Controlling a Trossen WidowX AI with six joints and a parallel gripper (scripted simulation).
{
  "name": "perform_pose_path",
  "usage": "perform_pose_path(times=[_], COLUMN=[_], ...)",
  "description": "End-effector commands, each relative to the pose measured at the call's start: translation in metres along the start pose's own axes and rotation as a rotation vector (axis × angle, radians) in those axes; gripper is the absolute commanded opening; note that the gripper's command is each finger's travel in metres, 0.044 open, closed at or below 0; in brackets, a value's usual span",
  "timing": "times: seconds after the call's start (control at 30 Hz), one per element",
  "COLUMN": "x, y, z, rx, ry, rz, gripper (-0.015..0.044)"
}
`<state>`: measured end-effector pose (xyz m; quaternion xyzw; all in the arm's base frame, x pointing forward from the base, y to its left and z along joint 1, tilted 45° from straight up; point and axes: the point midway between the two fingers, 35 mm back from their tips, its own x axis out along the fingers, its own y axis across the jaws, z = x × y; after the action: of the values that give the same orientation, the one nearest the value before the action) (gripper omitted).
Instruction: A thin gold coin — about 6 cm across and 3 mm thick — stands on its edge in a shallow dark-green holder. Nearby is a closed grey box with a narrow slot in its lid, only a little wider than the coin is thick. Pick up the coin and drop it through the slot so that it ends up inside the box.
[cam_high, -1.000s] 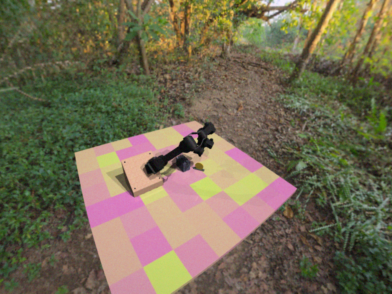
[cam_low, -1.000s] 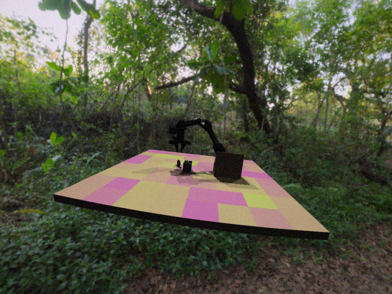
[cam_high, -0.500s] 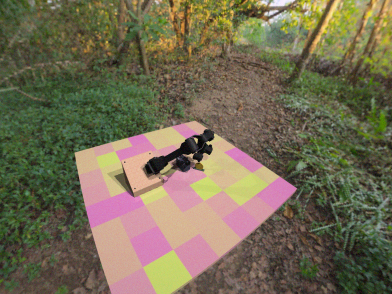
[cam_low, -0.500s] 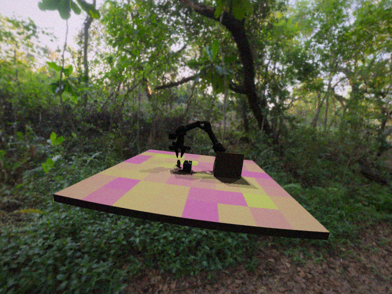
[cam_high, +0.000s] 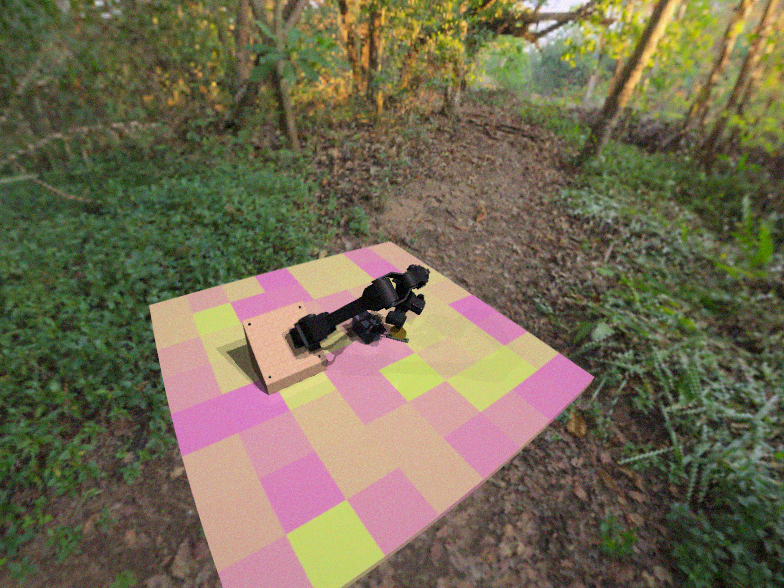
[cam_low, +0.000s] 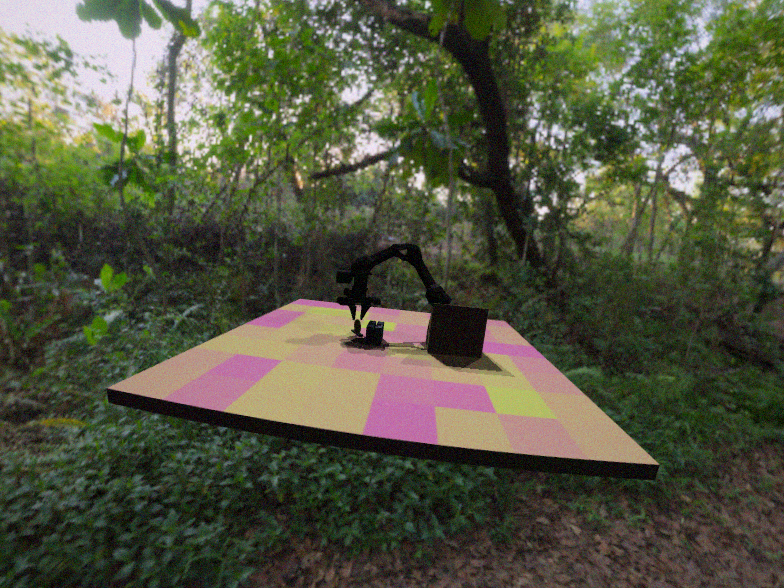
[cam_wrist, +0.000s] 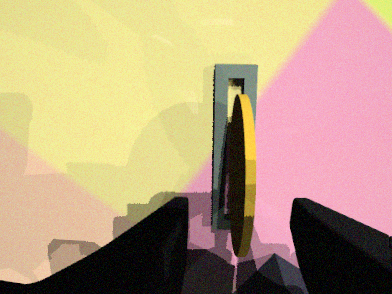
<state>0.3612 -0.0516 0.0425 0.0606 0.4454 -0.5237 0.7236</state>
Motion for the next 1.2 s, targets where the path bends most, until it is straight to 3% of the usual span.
perform_pose_path(times=[0.0, 0.93, 1.13, 1.17], x=[0.009, 0.052, 0.052, 0.052], y=[-0.001, -0.003, -0.003, -0.003], z=[0.0, 0.001, 0.001, 0.001], rx=[-0.007, -0.007, -0.007, -0.007], ry=[-0.002, -0.005, -0.005, -0.005], rz=[-0.007, -0.01, -0.01, -0.01], gripper=[0.0161, 0.0161, 0.0003, 0.0])
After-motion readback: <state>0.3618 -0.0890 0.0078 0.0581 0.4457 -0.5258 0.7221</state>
